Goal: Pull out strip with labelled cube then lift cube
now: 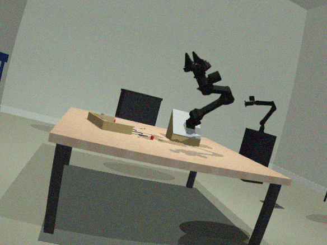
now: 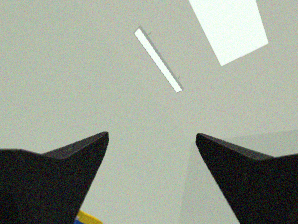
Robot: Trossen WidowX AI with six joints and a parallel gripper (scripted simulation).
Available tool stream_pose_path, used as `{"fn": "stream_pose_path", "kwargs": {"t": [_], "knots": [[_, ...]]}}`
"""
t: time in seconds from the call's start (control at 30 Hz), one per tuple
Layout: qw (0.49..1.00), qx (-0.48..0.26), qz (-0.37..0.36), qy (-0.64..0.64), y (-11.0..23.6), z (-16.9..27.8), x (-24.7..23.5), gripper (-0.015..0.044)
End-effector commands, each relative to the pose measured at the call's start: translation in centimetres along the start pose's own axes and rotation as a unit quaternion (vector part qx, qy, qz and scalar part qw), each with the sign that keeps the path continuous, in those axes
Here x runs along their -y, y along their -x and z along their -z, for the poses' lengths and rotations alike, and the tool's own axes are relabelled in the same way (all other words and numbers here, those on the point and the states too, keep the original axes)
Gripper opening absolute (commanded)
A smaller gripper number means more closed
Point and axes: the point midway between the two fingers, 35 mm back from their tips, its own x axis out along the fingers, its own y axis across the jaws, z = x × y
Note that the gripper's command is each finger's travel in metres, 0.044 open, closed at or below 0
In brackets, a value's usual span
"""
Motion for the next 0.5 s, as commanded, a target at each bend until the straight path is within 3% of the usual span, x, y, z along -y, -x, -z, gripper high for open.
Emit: {"fn": "stream_pose_path", "kwargs": {"t": [0.0, 0.23, 0.47], "knots": [[1.000, 0.001, -0.003, 0.002, -0.1, 0.2, -0.2, 0.0400], [0.988, -0.002, -0.140, 0.065, -1.7, 8.4, -5.6, 0.0400], [0.950, -0.107, -0.281, 0.086, -1.7, 20.7, -7.4, 0.0400]]}}
